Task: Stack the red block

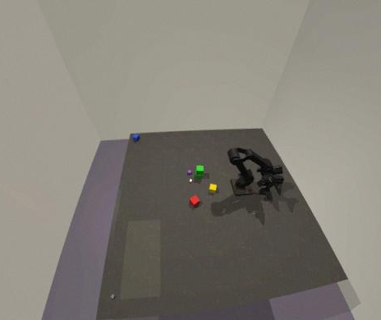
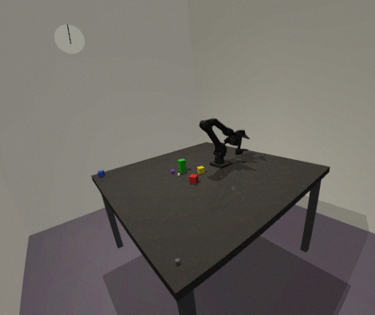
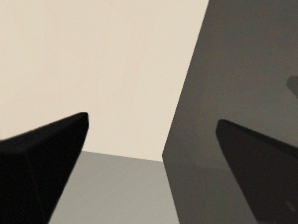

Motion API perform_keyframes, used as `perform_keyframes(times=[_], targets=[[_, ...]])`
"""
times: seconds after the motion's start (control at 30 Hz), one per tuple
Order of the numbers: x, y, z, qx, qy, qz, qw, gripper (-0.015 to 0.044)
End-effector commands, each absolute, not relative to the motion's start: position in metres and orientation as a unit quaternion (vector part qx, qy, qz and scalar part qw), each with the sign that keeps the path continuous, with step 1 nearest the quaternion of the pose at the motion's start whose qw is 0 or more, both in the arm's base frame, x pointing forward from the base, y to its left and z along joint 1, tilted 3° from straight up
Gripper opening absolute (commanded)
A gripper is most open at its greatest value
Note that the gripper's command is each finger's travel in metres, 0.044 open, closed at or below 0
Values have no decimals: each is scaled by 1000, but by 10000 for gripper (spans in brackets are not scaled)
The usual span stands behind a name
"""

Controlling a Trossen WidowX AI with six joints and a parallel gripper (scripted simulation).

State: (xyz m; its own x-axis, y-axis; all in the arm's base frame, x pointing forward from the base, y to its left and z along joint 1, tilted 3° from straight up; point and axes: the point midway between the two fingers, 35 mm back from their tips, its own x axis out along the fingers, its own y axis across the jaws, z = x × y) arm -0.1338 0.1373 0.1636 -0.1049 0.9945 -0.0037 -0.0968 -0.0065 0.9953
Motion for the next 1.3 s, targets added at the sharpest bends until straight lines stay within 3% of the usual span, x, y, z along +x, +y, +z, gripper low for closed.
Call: perform_keyframes(times=[0.0,0.63,0.93,1.27], targets=[[-135,137,164,446,501,551,496,426],[-211,40,154,131,494,737,442,440],[-219,3,148,18,450,795,407,440],[-219,-69,147,-124,359,873,304,440]])
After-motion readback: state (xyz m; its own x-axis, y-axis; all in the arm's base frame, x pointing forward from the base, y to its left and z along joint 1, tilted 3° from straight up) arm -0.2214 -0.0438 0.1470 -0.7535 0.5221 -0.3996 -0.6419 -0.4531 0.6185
